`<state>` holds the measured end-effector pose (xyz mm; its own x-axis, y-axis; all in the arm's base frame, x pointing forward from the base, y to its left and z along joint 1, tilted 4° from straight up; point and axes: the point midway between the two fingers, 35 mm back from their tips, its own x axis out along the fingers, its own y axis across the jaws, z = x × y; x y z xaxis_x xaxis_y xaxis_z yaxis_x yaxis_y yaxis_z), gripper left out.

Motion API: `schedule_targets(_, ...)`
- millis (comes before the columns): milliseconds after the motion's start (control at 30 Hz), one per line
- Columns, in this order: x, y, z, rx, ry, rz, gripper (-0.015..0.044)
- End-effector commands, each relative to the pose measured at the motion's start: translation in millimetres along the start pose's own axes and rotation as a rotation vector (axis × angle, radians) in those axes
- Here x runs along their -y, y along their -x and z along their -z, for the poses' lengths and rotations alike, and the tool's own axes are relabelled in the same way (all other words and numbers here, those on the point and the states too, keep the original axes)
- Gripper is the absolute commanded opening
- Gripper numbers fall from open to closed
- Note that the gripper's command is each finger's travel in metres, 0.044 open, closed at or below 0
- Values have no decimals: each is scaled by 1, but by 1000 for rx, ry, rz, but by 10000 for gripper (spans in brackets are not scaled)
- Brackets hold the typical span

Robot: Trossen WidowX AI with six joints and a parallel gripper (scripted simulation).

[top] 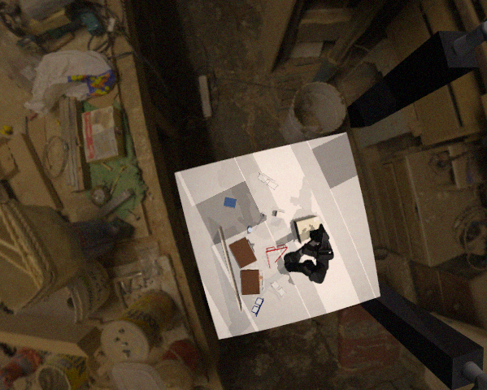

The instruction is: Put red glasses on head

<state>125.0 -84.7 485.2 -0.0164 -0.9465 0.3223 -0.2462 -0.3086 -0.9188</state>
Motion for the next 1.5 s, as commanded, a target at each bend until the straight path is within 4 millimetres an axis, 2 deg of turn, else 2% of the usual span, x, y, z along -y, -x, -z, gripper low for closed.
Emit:
schedule_targets(0,0,0,0,0,0,0,426)
schedule_targets(233,0,0,0,0,0,0,440)
schedule_targets(300,1,0,6,13,-47,0,387)
schedule_targets(400,0,-3,32,72,-241,-14,309)
schedule_targets(533,-11,-18,60,155,-502,-72,204)
schedule_targets(700,-37,-46,68,293,-795,-215,200)
schedule_targets(800,-55,-65,64,348,-944,-321,200)
schedule_targets(967,-86,-93,38,431,-1144,-536,200)
schedule_targets(1167,-123,-111,-24,511,-1290,-842,200)
schedule_targets(1333,-152,-104,-88,539,-1328,-1115,200)
schedule_targets(1467,-173,-85,-138,538,-1305,-1316,200)
